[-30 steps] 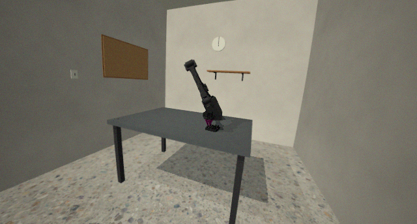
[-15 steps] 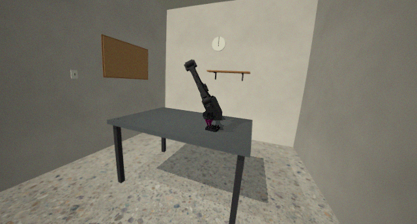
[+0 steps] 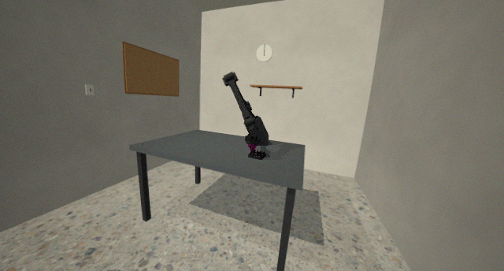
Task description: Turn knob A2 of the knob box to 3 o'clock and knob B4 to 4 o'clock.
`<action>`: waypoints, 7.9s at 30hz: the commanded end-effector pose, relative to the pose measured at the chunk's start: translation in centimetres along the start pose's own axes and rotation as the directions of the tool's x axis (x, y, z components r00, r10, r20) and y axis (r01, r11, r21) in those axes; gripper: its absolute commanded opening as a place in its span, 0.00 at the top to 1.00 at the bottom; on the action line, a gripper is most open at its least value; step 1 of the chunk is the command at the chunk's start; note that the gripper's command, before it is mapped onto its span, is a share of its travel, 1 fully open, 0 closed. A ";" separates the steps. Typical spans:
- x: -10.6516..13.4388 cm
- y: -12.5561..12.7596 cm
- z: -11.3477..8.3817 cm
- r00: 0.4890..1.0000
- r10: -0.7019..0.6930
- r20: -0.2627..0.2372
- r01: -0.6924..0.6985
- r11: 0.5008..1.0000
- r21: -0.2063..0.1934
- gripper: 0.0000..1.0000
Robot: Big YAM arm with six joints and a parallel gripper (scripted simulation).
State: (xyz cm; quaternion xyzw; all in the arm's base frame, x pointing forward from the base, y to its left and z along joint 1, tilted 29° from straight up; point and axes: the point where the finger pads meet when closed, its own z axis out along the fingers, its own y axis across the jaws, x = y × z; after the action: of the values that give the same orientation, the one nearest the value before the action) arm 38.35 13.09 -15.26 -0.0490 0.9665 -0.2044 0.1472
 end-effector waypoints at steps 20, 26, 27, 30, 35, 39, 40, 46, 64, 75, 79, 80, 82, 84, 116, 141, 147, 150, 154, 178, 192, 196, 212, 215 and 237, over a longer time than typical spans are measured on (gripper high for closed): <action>-2.6 0.7 -1.0 0.998 0.017 0.053 -0.015 1.000 -0.027 0.92; -2.6 0.7 -1.0 0.998 0.017 0.053 -0.015 1.000 -0.027 0.92; -2.6 0.7 -1.0 0.998 0.017 0.053 -0.015 1.000 -0.027 0.92; -2.6 0.7 -1.0 0.998 0.018 0.053 -0.017 1.000 -0.027 0.92; -2.6 0.7 -1.0 0.998 0.040 0.052 -0.039 0.999 -0.028 0.92; -2.6 0.7 -1.0 0.997 0.051 0.052 -0.049 0.998 -0.029 0.92; -2.6 0.7 -1.0 0.997 0.051 0.052 -0.049 0.998 -0.029 0.92; -2.6 0.7 -1.0 0.995 0.081 0.051 -0.079 0.996 -0.030 0.92; -2.5 0.6 -1.0 0.960 0.276 0.044 -0.275 0.961 -0.036 0.92; -2.5 0.6 -1.0 0.895 0.444 0.037 -0.443 0.896 -0.040 0.92; -2.5 0.6 -1.0 0.852 0.523 0.033 -0.521 0.852 -0.043 0.92; -2.5 0.6 -1.0 0.842 0.539 0.032 -0.537 0.842 -0.043 0.92; -2.5 0.6 -1.0 0.821 0.570 0.030 -0.569 0.821 -0.044 0.92; -2.5 0.6 -1.0 0.799 0.600 0.029 -0.599 0.799 -0.045 0.92; -2.4 0.5 -1.0 0.346 0.938 0.000 -0.937 0.345 -0.051 0.92; -2.3 0.5 -1.0 -0.025 1.000 -0.019 -0.999 -0.025 -0.046 0.92; -2.3 0.5 -1.0 -0.071 0.997 -0.021 -0.996 -0.072 -0.045 0.92; -2.3 0.5 -1.0 -0.090 0.996 -0.021 -0.995 -0.091 -0.045 0.92; -2.3 0.5 -1.0 -0.107 0.994 -0.022 -0.993 -0.108 -0.044 0.92; -2.3 0.5 -0.9 -0.120 0.993 -0.023 -0.992 -0.121 -0.044 0.92; -2.3 0.5 -0.9 -0.120 0.993 -0.023 -0.992 -0.121 -0.044 0.82; -2.3 0.5 -0.9 -0.120 0.993 -0.023 -0.992 -0.121 -0.044 0.82; -0.8 0.4 -3.1 -0.082 0.996 -0.018 -0.996 -0.083 -0.026 0.82; -0.8 0.4 -4.0 -0.074 0.997 -0.025 -0.997 -0.075 -0.027 0.82; -0.4 0.1 -4.2 -0.068 0.997 -0.021 -0.998 -0.068 -0.015 0.82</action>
State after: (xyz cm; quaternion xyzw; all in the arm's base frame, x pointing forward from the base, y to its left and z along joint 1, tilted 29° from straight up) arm 37.88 14.54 -11.75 0.6707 0.6985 -0.0196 0.2487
